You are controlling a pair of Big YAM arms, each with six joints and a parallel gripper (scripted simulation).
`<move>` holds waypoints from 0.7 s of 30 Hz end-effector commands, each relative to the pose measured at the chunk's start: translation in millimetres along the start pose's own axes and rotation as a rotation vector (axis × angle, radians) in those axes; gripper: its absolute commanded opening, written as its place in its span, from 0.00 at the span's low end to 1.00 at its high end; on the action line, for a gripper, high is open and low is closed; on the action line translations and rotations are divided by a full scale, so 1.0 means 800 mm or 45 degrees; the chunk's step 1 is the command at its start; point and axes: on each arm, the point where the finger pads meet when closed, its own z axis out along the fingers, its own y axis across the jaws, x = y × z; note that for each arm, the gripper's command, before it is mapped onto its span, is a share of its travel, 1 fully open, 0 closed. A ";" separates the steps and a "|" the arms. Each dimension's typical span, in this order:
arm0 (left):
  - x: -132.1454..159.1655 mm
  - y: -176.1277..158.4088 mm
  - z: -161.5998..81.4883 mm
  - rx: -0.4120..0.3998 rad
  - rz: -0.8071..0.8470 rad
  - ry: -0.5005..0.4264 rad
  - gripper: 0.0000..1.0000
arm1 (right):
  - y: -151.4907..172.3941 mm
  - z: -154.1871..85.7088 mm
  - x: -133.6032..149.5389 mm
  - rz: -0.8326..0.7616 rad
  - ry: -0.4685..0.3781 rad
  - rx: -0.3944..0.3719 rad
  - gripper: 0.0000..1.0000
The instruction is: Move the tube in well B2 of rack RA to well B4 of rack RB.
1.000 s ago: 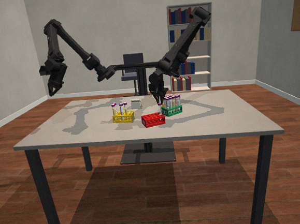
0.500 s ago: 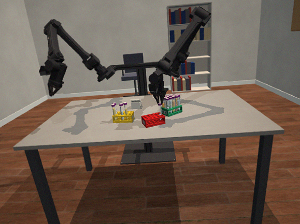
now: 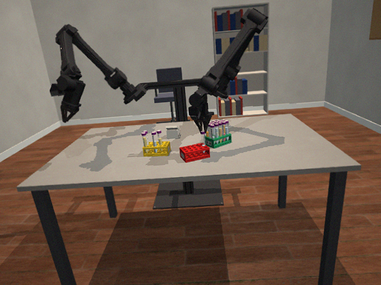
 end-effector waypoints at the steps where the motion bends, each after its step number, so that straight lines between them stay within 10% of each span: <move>1: 0.009 0.000 0.019 0.002 0.010 0.028 0.00 | 0.011 -0.006 -0.012 0.030 -0.007 -0.019 0.30; 13: 0.009 0.000 0.019 0.002 0.010 0.028 0.00 | 0.011 -0.006 -0.012 0.030 -0.007 -0.019 0.30; 14: 0.009 0.000 0.019 0.002 0.010 0.028 0.24 | 0.011 -0.006 -0.012 0.030 -0.007 -0.019 0.30; 21: 0.009 0.000 0.019 0.002 0.010 0.028 0.24 | 0.011 -0.006 -0.012 0.030 -0.007 -0.019 0.30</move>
